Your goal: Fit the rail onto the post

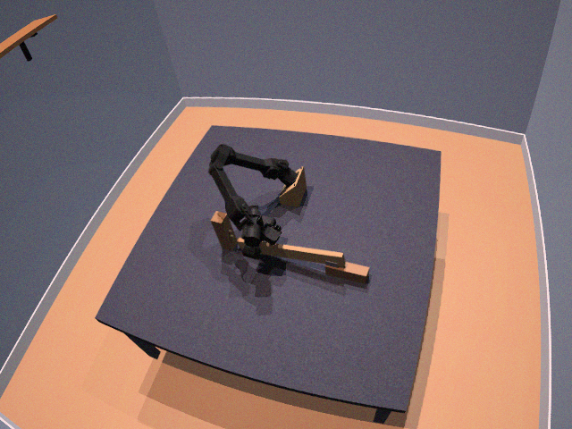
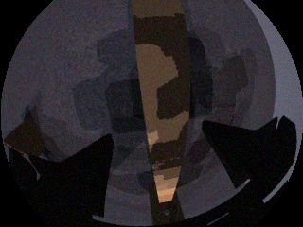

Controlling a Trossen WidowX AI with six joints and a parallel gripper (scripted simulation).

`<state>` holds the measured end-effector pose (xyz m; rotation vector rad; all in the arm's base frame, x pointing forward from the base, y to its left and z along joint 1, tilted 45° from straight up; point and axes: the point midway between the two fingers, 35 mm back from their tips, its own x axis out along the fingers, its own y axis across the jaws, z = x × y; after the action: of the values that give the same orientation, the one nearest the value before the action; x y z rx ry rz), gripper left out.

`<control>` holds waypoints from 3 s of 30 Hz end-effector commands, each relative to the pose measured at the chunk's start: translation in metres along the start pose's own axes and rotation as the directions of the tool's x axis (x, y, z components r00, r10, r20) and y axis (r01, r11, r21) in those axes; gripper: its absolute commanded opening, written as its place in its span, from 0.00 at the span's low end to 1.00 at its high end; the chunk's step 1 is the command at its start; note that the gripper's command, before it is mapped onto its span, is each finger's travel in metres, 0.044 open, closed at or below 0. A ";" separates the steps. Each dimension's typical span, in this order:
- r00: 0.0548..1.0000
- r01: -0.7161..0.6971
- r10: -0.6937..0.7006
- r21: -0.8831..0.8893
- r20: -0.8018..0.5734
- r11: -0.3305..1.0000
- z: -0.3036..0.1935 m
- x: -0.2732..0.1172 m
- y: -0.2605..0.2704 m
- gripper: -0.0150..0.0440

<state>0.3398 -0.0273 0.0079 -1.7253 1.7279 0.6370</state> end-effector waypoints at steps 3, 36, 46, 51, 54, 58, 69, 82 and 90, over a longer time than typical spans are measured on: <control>1.000 0.000 0.000 -0.008 -0.007 1.000 -0.001 0.008 0.001 1.00; 1.000 0.000 0.000 -0.008 -0.007 1.000 -0.001 0.009 0.002 0.25; 1.000 0.000 0.000 -0.008 -0.007 1.000 0.000 0.004 0.001 0.25; 1.000 0.000 0.000 -0.008 -0.007 1.000 0.000 0.002 0.001 0.25; 1.000 0.000 0.000 -0.008 -0.007 1.000 0.000 0.000 0.001 0.25; 1.000 0.000 0.000 -0.008 -0.007 1.000 0.000 -0.002 0.000 0.25; 1.000 0.000 0.000 -0.007 -0.007 1.000 0.000 -0.007 -0.001 0.25; 1.000 0.000 0.000 -0.007 -0.006 1.000 0.000 -0.014 -0.001 0.25; 1.000 0.000 0.000 -0.008 -0.006 1.000 0.000 -0.018 -0.001 0.25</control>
<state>0.3384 -0.0202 0.0182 -1.7352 1.7480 0.6369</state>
